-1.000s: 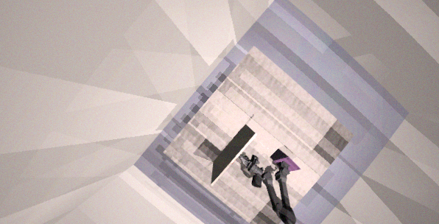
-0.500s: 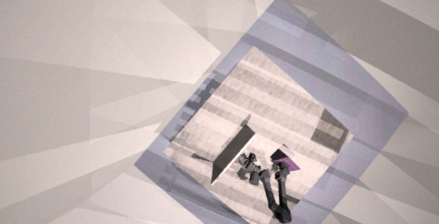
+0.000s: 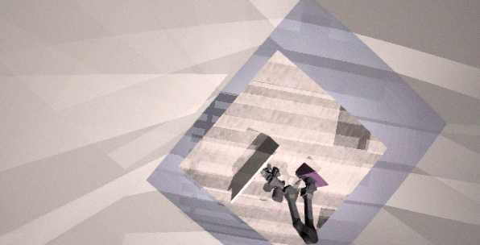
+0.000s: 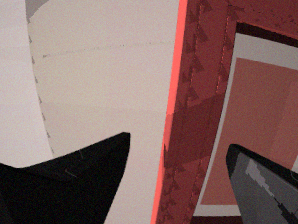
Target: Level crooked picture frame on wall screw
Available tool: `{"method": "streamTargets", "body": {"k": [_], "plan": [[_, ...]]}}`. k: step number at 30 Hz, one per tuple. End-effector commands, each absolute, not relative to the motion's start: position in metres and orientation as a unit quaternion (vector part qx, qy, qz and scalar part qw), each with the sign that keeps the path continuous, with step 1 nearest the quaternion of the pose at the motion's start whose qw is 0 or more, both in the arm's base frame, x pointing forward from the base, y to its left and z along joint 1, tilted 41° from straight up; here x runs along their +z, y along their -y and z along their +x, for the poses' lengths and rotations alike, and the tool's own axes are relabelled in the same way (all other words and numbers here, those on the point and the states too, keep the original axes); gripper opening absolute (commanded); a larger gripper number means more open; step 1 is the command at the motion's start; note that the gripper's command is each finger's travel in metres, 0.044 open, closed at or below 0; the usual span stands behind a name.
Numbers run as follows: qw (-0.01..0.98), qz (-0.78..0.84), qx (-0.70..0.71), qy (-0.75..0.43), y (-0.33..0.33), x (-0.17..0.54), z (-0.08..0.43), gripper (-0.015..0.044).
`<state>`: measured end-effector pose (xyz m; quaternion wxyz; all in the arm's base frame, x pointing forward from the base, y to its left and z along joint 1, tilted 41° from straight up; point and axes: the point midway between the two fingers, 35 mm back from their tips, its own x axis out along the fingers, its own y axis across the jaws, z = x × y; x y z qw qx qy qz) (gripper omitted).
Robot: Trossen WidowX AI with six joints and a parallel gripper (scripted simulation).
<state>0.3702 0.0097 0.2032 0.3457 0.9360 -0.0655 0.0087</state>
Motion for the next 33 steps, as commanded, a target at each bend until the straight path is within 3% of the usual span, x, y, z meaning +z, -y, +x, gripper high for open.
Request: {"method": "streamTargets", "body": {"k": [1,29,33], "plan": [[0.344,0.937,0.009,0.063,-0.0105,0.2026,0.3707,0.026],[0.344,0.937,0.009,0.063,-0.0109,0.2023,0.3709,0.026],[0.344,0.937,0.009,0.063,-0.0109,0.2023,0.3709,0.0155]]}}
